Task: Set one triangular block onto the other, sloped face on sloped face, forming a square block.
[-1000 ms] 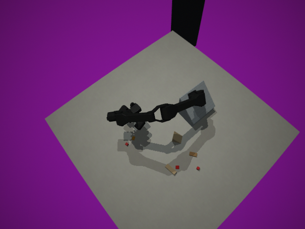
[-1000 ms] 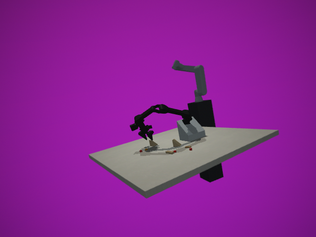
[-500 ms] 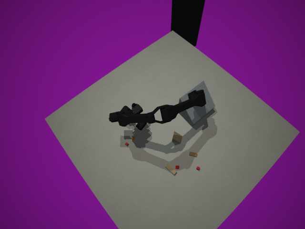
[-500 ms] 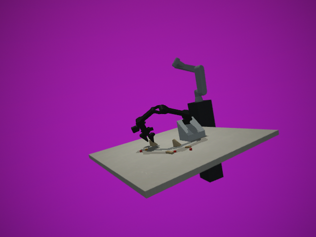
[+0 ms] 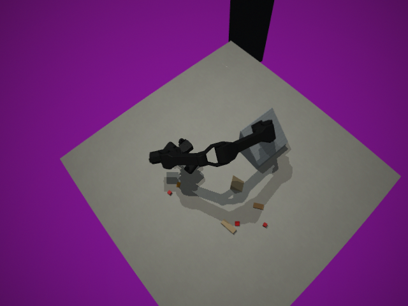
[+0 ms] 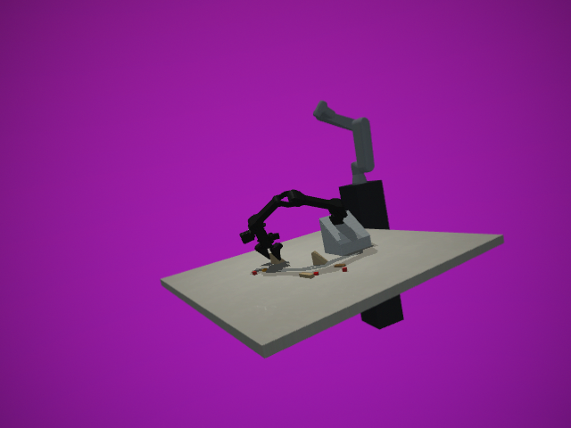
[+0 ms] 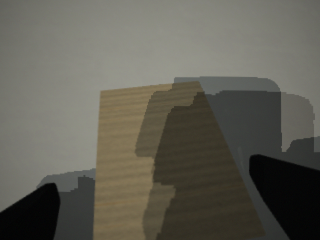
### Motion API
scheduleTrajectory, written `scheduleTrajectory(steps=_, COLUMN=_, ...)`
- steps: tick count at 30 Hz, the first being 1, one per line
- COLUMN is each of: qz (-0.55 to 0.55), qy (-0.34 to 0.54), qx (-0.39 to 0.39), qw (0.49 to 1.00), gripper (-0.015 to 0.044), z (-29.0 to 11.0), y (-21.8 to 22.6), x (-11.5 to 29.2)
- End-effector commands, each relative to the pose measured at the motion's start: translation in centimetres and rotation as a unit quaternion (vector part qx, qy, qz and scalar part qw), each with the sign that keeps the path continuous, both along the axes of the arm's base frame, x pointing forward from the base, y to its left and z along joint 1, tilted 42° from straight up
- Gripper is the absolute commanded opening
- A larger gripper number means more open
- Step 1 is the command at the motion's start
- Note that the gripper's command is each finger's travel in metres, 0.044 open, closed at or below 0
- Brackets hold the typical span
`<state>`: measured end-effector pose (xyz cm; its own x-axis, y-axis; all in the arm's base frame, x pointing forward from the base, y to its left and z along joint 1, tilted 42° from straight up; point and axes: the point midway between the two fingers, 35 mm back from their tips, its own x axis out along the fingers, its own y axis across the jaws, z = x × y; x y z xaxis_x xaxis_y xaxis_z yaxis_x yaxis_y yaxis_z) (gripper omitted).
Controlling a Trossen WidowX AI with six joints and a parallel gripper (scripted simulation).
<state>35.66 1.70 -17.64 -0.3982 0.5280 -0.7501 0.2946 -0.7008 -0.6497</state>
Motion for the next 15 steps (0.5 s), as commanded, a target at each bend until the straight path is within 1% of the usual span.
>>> scheduleTrajectory(steps=1, qz=-0.002, qy=0.004, qx=0.002, qw=1.000, gripper=0.0440, z=-0.45, y=0.39, x=-0.57)
scheduleTrajectory(steps=6, qz=-0.003, qy=0.004, qx=0.002, qw=1.000, gripper=0.0440, z=-0.82, y=0.67, x=-0.92)
scheduleTrajectory(steps=13, qz=-0.003, qy=0.004, qx=0.002, qw=1.000, gripper=0.0256, z=-0.82, y=0.67, x=-0.92)
scheduleTrajectory(steps=15, qz=-0.003, qy=0.004, qx=0.002, qw=1.000, gripper=0.0243, z=-0.82, y=0.67, x=-0.92)
